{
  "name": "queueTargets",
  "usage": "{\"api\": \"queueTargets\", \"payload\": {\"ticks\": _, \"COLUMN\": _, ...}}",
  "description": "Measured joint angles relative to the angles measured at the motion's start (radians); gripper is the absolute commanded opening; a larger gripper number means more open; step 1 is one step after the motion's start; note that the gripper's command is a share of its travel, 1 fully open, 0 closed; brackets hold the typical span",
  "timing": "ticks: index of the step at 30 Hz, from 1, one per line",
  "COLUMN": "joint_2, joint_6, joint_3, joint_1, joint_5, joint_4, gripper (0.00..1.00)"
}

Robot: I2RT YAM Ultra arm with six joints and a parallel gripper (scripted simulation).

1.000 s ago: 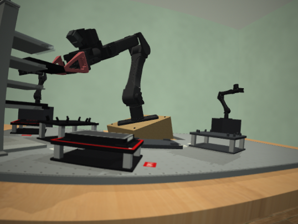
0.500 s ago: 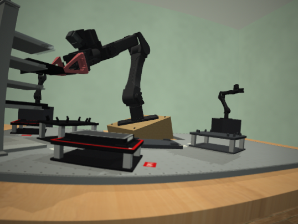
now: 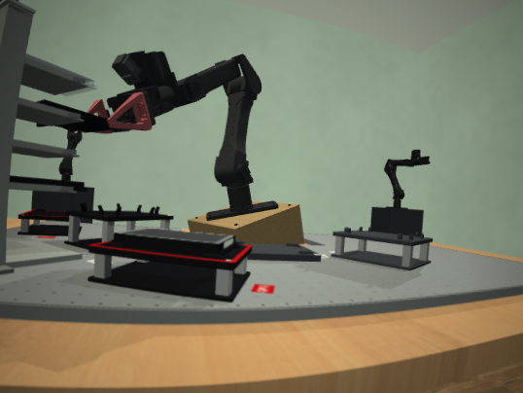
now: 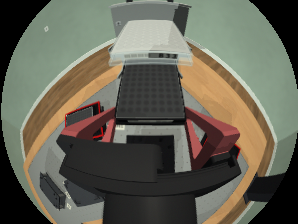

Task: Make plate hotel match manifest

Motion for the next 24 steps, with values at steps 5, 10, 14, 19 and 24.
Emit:
{"api": "queueTargets", "payload": {"ticks": 5, "joint_2": 0.014, "joint_6": 0.000, "joint_3": 0.005, "joint_1": 0.002, "joint_5": 0.002, "joint_4": 0.012, "gripper": 0.86}}
{"api": "queueTargets", "payload": {"ticks": 10, "joint_2": 0.028, "joint_6": 0.001, "joint_3": 0.011, "joint_1": 0.003, "joint_5": 0.003, "joint_4": 0.024, "gripper": 0.86}}
{"api": "queueTargets", "payload": {"ticks": 14, "joint_2": 0.034, "joint_6": 0.001, "joint_3": 0.013, "joint_1": 0.003, "joint_5": 0.003, "joint_4": 0.029, "gripper": 0.86}}
{"api": "queueTargets", "payload": {"ticks": 19, "joint_2": 0.047, "joint_6": 0.002, "joint_3": 0.019, "joint_1": 0.005, "joint_5": 0.003, "joint_4": 0.041, "gripper": 0.86}}
{"api": "queueTargets", "payload": {"ticks": 24, "joint_2": 0.061, "joint_6": 0.002, "joint_3": 0.024, "joint_1": 0.007, "joint_5": 0.005, "joint_4": 0.053, "gripper": 0.86}}
